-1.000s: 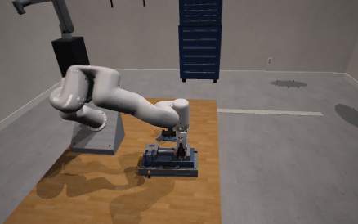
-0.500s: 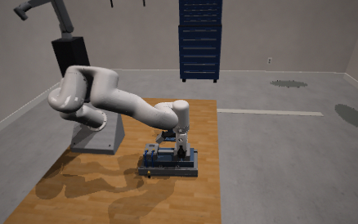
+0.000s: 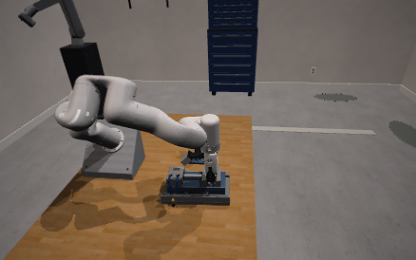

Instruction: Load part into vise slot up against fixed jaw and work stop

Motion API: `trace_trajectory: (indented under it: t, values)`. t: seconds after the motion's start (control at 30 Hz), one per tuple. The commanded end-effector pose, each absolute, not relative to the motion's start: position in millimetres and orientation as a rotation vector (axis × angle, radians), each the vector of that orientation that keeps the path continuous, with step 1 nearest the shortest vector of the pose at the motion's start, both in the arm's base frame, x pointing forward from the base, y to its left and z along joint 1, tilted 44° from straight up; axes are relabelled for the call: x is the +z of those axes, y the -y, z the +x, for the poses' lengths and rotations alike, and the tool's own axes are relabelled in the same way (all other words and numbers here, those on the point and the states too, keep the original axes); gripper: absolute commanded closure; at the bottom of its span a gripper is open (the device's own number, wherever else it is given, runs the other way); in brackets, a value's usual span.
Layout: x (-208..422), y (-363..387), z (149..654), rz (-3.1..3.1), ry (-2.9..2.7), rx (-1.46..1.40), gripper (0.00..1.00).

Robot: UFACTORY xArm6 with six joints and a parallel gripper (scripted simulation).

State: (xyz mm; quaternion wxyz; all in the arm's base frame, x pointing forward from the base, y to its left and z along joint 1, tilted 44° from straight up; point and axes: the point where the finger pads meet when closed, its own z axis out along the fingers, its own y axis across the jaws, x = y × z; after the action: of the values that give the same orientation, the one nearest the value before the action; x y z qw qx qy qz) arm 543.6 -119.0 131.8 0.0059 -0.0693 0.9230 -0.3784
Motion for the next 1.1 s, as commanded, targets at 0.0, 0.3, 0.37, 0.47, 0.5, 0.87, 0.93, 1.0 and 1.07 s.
trace_trajectory:
  t: [0.0,0.3,0.37,0.47,0.5,0.87,0.93,1.0,1.07]
  values:
    - [140.1,111.4,544.1,-0.217,-2.885,-1.183,1.00]
    - [152.7,99.1,543.0,-0.217,-2.885,-1.183,1.00]
    - [156.2,95.7,542.6,-0.217,-2.885,-1.183,1.00]
    - [161.0,90.9,542.2,-0.217,-2.885,-1.183,1.00]
    - [162.5,89.5,542.0,-0.217,-2.885,-1.183,1.00]
    - [170.5,81.6,541.3,-0.217,-2.885,-1.183,1.00]
    - [171.1,81.1,541.2,-0.217,-2.885,-1.183,1.00]
    - [171.3,80.9,541.2,-0.217,-2.885,-1.183,1.00]
    - [171.3,80.9,541.2,-0.217,-2.885,-1.183,1.00]
